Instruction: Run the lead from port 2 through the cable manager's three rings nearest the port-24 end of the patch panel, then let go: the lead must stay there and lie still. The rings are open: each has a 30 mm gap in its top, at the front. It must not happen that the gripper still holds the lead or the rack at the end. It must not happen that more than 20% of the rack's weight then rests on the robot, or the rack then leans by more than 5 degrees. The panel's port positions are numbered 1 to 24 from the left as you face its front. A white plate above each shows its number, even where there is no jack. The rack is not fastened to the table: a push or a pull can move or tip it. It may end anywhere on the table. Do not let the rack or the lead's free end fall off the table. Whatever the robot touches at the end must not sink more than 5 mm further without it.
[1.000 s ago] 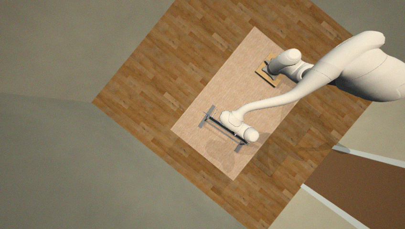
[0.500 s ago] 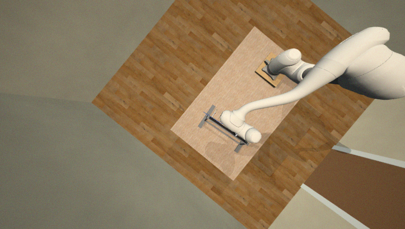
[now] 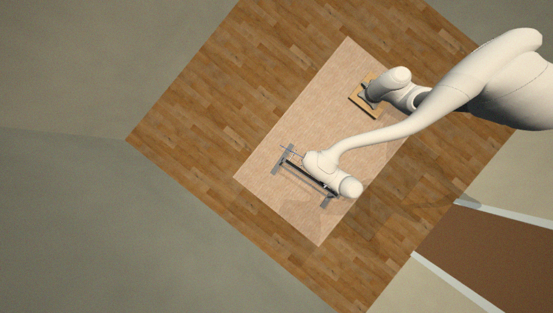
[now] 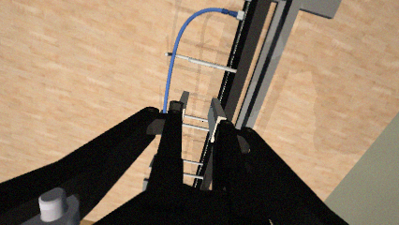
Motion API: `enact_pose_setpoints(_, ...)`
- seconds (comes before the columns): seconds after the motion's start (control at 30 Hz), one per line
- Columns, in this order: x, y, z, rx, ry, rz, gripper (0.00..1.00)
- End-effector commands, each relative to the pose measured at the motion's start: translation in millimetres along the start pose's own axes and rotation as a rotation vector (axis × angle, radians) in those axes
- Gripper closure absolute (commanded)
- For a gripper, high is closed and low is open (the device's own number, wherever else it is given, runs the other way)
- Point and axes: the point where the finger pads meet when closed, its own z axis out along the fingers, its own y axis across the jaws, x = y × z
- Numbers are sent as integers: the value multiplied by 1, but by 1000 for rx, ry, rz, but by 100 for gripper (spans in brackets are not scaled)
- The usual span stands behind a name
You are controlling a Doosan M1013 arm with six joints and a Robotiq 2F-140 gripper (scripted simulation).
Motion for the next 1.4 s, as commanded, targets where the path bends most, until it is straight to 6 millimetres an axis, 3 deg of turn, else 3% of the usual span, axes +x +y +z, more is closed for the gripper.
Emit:
enact_pose_setpoints(0.0,0,0,-8,0,0,0,80)
enact_pose_setpoints(0.47,0,0,-18,0,0,0,80)
enact_pose_setpoints(0.5,0,0,-18,0,0,0,100)
enact_pose_setpoints(1.37,0,0,-18,0,0,0,100)
